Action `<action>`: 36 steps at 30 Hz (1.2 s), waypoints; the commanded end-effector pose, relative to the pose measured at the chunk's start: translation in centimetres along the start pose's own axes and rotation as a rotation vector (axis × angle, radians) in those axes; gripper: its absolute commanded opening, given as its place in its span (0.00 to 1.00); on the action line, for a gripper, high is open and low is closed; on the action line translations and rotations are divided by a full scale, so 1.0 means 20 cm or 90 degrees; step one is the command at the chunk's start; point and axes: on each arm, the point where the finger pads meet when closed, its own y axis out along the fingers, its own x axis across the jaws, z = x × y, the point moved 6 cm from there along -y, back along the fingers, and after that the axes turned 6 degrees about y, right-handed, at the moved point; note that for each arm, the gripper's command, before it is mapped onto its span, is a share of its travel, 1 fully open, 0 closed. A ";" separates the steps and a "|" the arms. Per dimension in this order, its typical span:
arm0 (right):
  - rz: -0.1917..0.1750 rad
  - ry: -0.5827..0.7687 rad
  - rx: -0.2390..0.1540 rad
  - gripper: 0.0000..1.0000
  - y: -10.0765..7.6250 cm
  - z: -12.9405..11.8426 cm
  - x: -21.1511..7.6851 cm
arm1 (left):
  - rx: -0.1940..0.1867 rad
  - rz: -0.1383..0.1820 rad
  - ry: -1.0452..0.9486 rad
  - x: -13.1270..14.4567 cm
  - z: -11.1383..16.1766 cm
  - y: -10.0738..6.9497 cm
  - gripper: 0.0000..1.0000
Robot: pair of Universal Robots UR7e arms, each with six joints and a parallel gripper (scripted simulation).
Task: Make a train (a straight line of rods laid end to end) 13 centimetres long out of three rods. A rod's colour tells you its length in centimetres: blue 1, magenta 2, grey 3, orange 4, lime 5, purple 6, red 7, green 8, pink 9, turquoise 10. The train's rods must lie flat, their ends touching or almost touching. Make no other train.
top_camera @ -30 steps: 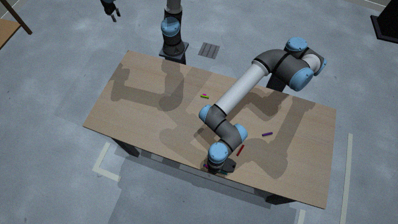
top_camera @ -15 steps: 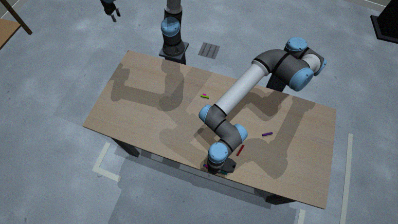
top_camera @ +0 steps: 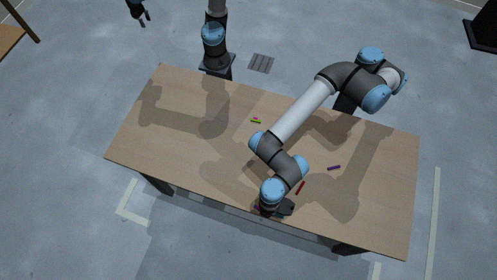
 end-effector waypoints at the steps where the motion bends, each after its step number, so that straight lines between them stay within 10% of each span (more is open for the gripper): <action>1: 0.000 0.000 -0.001 1.00 0.00 0.00 0.00 | 0.000 -0.002 0.000 0.00 0.00 -0.01 0.24; 36: 0.000 0.000 -0.001 1.00 0.00 0.00 0.00 | 0.000 -0.002 0.000 0.00 -0.02 -0.01 0.24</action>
